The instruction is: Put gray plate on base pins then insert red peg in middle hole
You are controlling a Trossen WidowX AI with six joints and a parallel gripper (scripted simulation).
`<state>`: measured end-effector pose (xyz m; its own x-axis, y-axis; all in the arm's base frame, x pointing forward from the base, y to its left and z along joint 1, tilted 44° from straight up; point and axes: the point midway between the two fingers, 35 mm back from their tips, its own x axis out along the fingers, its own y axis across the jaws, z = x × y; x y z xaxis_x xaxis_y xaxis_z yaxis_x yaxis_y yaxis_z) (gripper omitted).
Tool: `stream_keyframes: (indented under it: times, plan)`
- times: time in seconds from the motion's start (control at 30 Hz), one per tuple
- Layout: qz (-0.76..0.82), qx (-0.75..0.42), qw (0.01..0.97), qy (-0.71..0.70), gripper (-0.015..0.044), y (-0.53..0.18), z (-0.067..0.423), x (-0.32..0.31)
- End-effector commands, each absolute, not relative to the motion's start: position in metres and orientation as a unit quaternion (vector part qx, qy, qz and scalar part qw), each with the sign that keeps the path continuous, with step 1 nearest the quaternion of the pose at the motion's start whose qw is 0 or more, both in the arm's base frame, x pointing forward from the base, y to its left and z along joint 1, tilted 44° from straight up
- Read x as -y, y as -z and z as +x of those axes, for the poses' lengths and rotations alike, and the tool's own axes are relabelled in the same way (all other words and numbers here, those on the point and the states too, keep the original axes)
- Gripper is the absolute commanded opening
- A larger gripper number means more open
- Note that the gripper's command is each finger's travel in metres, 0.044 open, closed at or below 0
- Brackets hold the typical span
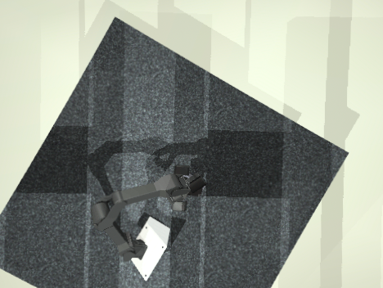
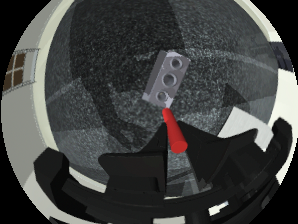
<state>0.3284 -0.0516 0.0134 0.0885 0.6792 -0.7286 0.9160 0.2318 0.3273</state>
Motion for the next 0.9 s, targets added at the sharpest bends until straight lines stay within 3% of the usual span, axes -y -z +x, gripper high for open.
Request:
stream_keyframes:
  times: [0.0, 0.87]
  plan:
    - [0.602, -0.661, 0.425, 0.138, 0.0000, -0.004, 0.331, 0.062]
    - [0.603, -0.662, 0.426, 0.131, 0.0000, 0.020, 0.337, 0.088]
